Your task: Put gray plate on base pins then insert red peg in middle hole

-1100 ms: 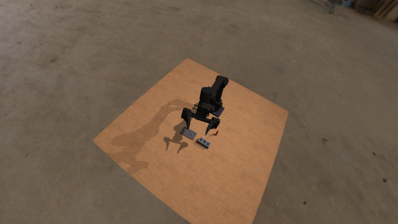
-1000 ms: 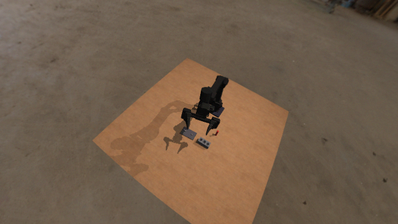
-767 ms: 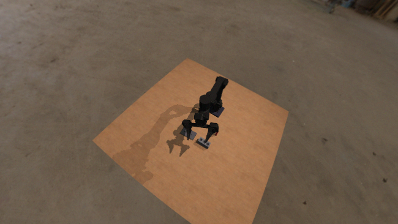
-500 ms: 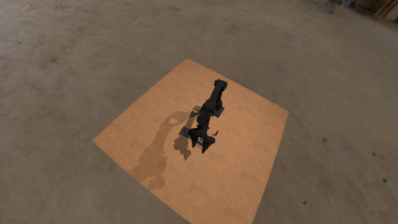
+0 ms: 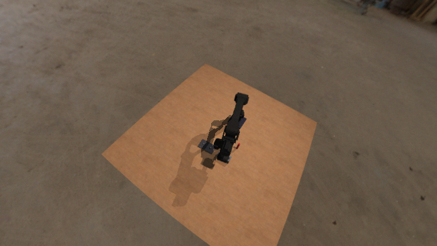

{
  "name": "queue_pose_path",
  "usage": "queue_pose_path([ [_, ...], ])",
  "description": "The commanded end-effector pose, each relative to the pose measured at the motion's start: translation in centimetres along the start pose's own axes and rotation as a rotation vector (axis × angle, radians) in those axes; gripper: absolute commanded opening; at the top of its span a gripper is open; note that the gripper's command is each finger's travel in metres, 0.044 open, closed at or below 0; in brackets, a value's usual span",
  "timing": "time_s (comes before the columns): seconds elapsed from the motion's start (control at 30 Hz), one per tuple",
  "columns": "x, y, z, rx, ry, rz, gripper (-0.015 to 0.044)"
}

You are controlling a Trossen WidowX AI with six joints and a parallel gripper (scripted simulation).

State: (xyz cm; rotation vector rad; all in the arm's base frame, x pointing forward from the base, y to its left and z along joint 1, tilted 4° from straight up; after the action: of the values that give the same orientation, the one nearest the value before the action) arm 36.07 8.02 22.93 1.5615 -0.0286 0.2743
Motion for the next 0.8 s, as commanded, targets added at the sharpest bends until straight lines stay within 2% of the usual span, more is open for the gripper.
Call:
queue_pose_path([
  [0.0,-0.9,-1.1,-0.4,-0.059,-0.147,-0.157,0.044],
  [0.23,-0.8,-1.3,-0.3,-0.059,-0.147,-0.157,0.044],
  [0.37,-1.3,-4.3,-0.2,-0.059,-0.147,-0.157,0.044],
  [0.77,-1.7,-6.0,-0.3,-0.059,-0.147,-0.157,0.044],
])
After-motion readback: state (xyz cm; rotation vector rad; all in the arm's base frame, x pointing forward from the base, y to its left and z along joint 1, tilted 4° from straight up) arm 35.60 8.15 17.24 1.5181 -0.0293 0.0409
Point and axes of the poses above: the point midway between the two fingers, 35 mm back from their tips, its own y axis back along the fingers, its own x axis across the jaws, z = x × y, the point moved 7 cm from there along y, back along the fingers
